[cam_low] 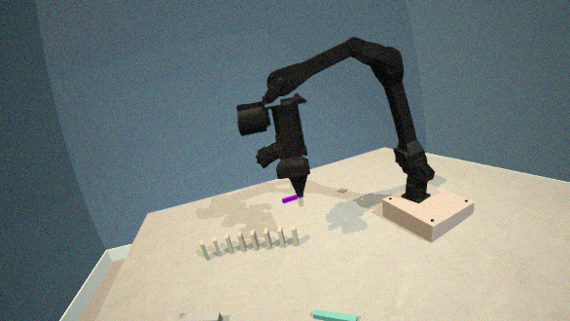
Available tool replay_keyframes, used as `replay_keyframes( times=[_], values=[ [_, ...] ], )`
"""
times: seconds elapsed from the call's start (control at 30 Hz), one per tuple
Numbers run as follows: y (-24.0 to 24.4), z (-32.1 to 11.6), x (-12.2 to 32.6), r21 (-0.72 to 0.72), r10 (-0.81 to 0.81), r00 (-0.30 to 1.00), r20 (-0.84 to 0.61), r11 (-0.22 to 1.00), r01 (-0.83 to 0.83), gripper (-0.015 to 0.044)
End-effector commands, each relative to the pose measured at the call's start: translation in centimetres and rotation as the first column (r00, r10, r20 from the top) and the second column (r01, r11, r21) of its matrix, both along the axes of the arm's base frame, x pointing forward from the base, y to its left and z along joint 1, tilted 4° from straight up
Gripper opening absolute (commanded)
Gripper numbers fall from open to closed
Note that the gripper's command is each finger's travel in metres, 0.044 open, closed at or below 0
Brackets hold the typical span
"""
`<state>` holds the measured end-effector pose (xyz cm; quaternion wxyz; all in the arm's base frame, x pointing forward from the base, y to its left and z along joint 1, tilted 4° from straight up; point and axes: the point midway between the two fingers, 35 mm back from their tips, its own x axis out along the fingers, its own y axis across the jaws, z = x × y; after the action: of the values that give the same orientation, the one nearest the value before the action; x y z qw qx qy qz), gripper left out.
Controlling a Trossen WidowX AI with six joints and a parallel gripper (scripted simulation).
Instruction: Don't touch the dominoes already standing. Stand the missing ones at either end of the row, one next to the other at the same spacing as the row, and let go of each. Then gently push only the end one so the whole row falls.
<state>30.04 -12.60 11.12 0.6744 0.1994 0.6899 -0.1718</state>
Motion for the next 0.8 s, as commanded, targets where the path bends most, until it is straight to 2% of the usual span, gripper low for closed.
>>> replay_keyframes(
  times=[0.0,0.53,0.77],
  values=[
    [-0.1,-2.4,0.0,-0.002,0.006,1.0,-0.013,1.0,-0.006,0.0107],
    [0.6,-10.2,-0.6,0.0,0.008,1.0,-0.005,1.0,-0.008,0.0107],
    [0.6,-10.5,-0.7,0.0,0.008,1.0,-0.005,1.0,-0.008,0.0107]
  ],
)
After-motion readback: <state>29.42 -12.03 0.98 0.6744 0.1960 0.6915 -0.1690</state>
